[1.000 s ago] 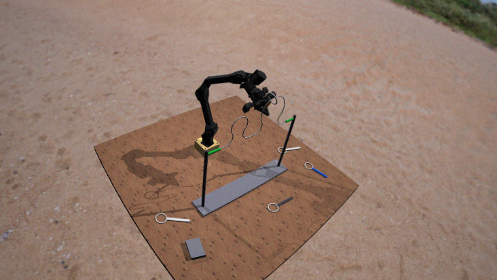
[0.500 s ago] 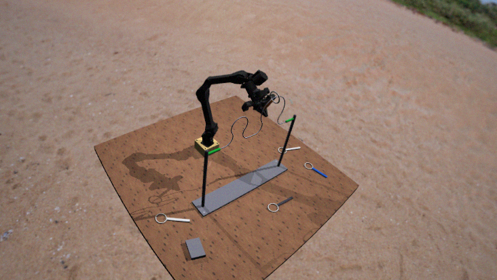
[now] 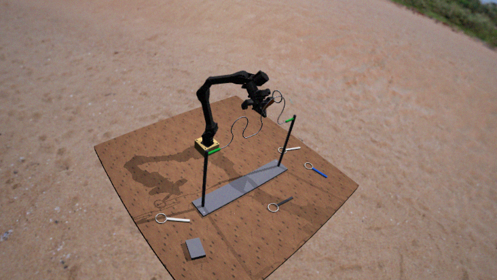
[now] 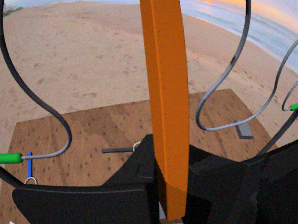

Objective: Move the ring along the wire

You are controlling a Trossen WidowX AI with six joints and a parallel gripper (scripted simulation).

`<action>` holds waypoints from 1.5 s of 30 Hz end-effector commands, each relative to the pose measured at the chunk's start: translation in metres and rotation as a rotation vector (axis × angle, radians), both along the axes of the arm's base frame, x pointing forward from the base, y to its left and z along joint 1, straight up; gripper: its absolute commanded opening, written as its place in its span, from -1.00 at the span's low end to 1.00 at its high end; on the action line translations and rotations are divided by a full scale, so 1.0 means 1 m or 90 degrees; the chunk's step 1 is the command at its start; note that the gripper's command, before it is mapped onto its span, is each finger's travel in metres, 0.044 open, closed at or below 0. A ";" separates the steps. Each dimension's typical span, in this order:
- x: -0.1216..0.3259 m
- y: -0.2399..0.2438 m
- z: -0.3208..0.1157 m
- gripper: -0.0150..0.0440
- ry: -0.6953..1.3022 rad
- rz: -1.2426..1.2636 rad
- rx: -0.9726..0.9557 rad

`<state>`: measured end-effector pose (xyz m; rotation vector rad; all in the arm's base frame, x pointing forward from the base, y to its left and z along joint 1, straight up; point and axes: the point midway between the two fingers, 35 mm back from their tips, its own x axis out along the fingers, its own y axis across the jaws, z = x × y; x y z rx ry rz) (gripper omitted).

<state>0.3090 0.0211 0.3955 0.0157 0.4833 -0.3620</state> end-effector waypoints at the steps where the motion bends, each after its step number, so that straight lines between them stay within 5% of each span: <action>1: 0.000 -0.002 -0.001 -1.00 0.009 -0.001 -0.034; 45: -0.005 -0.023 0.007 -1.00 0.090 -0.007 -0.374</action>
